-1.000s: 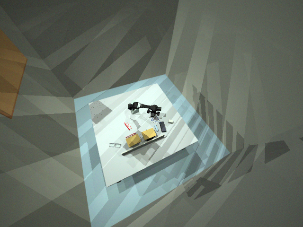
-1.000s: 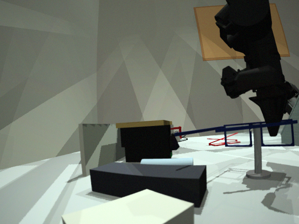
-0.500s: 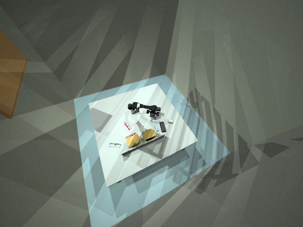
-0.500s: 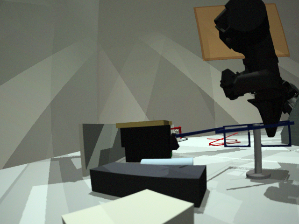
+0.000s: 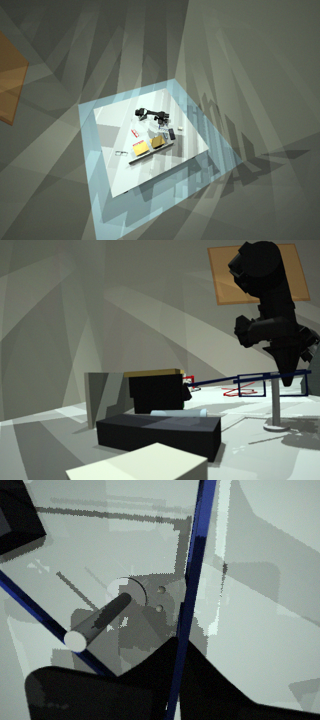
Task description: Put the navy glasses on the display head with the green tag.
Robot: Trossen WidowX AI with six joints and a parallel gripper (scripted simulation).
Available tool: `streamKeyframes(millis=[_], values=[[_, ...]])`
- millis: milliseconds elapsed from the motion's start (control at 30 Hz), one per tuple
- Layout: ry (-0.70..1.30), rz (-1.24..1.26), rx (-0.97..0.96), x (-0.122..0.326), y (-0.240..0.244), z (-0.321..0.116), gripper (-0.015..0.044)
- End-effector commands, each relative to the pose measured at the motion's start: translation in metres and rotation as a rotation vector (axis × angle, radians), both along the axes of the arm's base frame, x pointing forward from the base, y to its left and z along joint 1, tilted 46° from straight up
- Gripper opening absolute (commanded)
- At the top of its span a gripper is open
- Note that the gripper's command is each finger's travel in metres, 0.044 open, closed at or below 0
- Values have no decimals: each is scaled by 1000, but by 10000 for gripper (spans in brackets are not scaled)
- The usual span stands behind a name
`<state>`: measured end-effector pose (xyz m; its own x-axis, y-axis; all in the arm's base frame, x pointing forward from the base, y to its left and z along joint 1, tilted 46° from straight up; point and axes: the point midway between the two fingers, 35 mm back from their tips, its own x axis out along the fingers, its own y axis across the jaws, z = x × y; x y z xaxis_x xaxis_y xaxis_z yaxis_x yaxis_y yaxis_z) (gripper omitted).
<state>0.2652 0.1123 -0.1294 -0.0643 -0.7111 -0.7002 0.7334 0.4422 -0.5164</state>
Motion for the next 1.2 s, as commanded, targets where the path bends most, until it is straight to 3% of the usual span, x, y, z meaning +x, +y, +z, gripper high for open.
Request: streamKeyframes(millis=[0, 1167], values=[[-6, 2, 0, 2, -2, 4, 0], [-5, 2, -2, 8, -22, 23, 0]])
